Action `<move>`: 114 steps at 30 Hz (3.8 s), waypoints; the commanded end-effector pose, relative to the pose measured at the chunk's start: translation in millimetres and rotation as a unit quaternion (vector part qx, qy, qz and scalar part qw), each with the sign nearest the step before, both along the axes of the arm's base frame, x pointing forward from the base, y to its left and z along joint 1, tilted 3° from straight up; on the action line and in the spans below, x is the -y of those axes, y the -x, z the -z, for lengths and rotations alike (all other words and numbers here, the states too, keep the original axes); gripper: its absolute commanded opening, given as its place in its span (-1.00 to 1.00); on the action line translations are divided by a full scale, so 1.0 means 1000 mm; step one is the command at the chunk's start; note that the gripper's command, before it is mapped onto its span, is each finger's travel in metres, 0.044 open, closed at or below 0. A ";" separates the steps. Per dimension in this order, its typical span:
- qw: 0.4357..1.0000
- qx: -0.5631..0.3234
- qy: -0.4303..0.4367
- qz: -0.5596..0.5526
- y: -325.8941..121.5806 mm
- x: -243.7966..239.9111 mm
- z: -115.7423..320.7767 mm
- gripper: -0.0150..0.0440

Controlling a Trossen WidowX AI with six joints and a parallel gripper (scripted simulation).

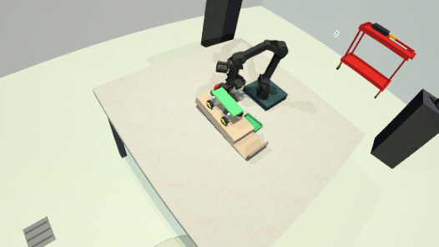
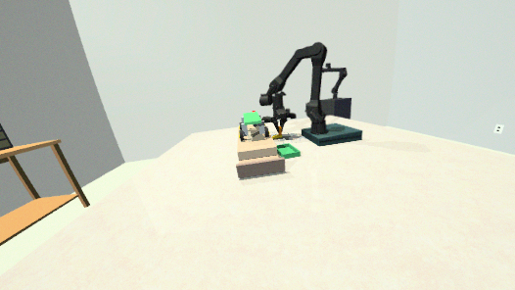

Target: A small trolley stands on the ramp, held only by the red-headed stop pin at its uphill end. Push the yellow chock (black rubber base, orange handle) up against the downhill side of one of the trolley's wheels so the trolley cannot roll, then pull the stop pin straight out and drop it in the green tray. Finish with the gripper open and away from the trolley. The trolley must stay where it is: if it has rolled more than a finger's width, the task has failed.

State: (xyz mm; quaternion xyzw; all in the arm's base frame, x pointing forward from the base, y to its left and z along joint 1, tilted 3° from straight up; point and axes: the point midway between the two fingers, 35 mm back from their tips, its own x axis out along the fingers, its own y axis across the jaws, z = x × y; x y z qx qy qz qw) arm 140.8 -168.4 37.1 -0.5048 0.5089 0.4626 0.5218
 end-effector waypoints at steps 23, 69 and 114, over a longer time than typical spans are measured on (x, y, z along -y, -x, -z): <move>1.000 0.001 -0.003 0.002 0.006 -0.001 -0.077 -0.49; 0.966 0.007 -0.016 0.259 0.008 -0.005 -0.146 -0.49; 0.662 0.019 -0.042 0.748 0.006 -0.009 -0.145 -0.49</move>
